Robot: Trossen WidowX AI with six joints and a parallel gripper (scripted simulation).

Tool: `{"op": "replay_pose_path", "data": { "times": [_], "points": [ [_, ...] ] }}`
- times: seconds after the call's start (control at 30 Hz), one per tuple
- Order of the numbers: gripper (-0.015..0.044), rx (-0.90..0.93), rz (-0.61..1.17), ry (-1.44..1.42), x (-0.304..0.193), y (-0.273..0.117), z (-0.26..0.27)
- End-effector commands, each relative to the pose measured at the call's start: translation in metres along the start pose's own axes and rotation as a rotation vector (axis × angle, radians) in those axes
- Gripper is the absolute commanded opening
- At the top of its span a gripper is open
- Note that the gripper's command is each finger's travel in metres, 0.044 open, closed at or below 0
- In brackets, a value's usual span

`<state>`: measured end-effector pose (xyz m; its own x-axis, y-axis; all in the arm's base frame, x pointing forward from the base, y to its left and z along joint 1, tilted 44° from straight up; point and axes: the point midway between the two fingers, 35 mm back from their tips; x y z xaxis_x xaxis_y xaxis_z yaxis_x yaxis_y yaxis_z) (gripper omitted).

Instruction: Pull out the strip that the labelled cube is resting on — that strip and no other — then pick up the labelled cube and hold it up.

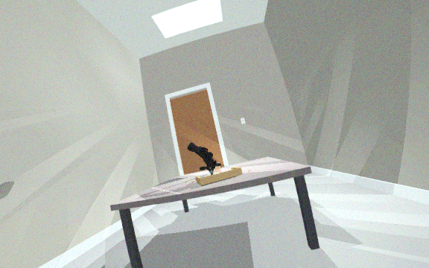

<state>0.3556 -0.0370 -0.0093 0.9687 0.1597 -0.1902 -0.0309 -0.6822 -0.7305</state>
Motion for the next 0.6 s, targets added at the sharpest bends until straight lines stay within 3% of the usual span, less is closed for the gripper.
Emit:
{"op": "replay_pose_path", "data": {
  "times": [0.0,0.57],
  "points": [
    [0.0000,-0.001,0.004,0.003,0.003,-0.002,0.000],
    [0.0000,-0.001,0.004,0.003,-0.009,0.002,-0.002]
  ]
}}
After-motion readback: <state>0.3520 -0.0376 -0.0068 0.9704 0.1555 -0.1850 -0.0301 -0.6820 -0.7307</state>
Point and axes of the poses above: the point midway between the two fingers, 35 mm back from their tips, its own y axis out along the fingers, its own z axis across the jaws, x = y × z, and after that the axes turned 5 degrees about y, right-handed
